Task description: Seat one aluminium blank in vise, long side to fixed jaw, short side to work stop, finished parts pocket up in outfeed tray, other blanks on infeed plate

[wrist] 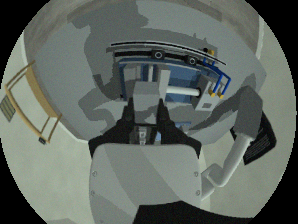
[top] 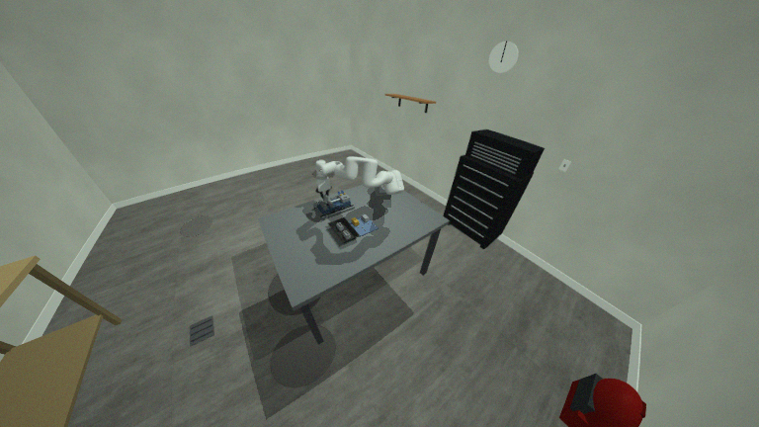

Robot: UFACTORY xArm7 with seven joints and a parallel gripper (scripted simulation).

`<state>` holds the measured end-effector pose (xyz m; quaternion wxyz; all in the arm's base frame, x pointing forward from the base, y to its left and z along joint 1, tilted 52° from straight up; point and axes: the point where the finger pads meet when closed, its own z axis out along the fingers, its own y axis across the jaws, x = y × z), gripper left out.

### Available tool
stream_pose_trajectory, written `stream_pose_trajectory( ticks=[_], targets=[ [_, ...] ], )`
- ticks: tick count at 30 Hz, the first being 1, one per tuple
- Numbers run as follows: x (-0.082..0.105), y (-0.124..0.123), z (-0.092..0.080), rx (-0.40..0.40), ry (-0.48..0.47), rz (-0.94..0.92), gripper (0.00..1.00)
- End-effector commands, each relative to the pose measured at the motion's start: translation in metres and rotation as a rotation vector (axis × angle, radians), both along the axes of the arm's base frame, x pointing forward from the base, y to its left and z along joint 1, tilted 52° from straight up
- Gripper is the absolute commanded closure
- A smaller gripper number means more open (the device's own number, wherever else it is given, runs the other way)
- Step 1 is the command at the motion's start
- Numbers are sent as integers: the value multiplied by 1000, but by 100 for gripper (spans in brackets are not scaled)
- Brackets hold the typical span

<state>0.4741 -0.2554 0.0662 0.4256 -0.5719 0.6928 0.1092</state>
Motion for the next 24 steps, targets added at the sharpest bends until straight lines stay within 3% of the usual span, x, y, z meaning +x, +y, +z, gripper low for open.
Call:
stream_pose_trajectory(
  ticks=[1,24],
  targets=[
    [1,-1,-1,-4,-1,-4,100],
    [6,6,-7,-4,-1,-4,100]
  ],
)
